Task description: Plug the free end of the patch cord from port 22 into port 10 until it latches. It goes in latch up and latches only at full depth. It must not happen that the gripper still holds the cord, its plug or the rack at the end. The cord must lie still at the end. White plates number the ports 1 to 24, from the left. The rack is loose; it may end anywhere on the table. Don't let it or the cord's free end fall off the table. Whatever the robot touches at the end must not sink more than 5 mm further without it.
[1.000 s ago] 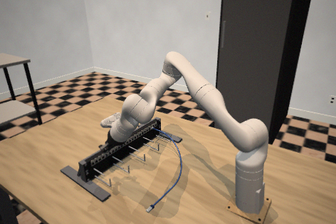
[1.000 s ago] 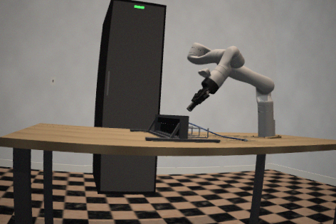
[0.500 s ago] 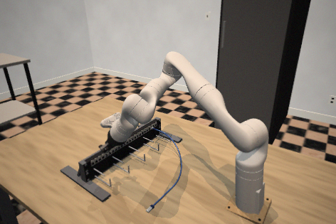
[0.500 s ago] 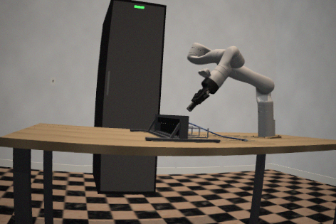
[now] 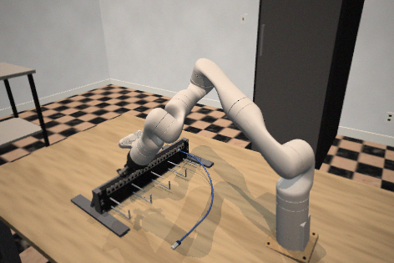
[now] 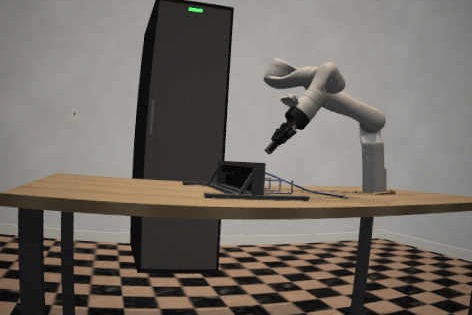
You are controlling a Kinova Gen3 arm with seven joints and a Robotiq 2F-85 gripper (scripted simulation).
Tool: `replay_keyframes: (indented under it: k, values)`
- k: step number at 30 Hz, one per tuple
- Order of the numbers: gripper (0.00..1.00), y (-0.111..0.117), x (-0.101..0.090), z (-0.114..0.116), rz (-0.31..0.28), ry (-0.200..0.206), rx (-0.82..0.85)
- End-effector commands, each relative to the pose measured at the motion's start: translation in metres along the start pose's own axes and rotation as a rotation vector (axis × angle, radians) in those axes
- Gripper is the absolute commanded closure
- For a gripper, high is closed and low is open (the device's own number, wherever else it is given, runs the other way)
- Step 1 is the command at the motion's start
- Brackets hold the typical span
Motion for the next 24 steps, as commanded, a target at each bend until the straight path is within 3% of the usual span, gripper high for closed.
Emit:
replay_keyframes:
  k: [1, 3, 24]
  values:
    - [1.00, 0.001, -0.012, -0.001, 0.007, 0.002, -0.001]
    - [1.00, 0.001, -0.012, -0.001, 0.007, 0.002, -0.001]
    - [1.00, 0.001, -0.078, -0.001, 0.009, 0.002, -0.002]
Point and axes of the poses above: the point where the finger pads meet when closed, its own x axis out along the fingers, its own z axis across the jaws, y = z × x, the point moved 10 cm from there along -x, back along the fingers, and after that the axes turned 11 degrees about x, right-handed, at the moved point
